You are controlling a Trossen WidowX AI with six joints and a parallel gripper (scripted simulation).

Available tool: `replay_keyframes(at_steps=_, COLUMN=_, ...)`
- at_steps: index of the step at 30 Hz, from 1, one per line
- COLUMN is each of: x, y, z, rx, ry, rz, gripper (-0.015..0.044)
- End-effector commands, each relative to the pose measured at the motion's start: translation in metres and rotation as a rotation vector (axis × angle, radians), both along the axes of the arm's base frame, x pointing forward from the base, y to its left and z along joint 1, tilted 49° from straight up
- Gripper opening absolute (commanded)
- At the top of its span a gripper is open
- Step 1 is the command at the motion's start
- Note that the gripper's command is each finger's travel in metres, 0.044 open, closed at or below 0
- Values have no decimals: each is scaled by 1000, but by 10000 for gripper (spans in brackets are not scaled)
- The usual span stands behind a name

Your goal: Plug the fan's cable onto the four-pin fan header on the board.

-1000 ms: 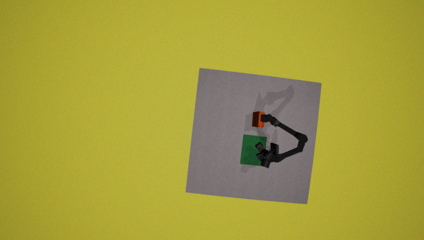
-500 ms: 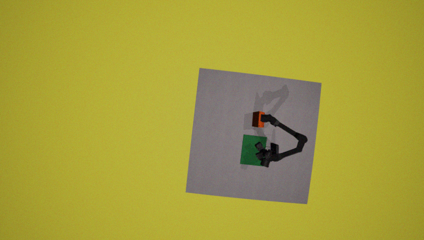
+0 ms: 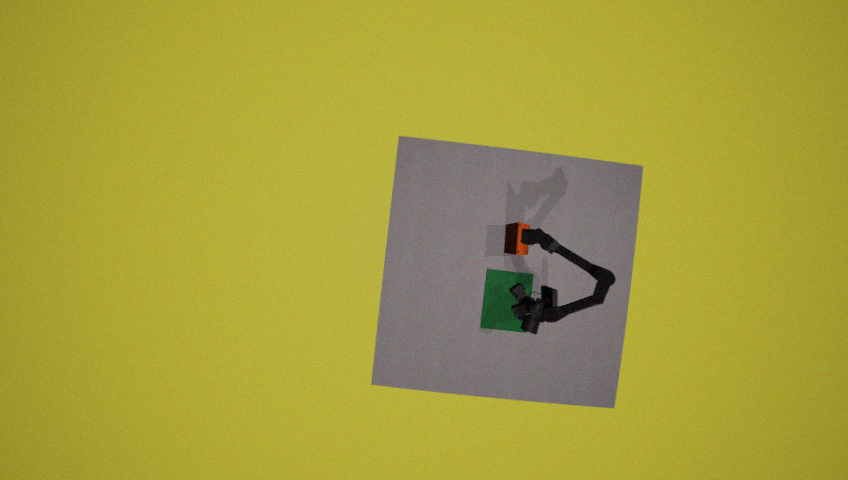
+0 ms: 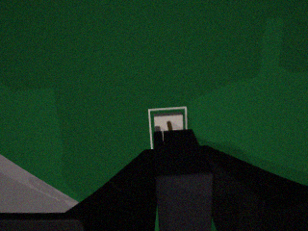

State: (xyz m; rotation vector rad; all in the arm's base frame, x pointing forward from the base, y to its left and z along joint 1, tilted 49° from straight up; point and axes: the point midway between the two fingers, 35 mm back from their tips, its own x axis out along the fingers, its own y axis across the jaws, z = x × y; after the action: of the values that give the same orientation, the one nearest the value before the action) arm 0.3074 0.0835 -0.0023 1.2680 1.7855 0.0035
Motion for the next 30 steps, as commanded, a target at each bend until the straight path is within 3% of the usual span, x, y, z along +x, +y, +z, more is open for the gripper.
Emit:
replay_keyframes(at_steps=1, x=-1, y=1, z=0, rx=3, ry=5, rz=-4, gripper=0)
replay_keyframes(at_steps=30, x=-1, y=5, z=-4, rx=4, ry=3, rz=-2, gripper=0)
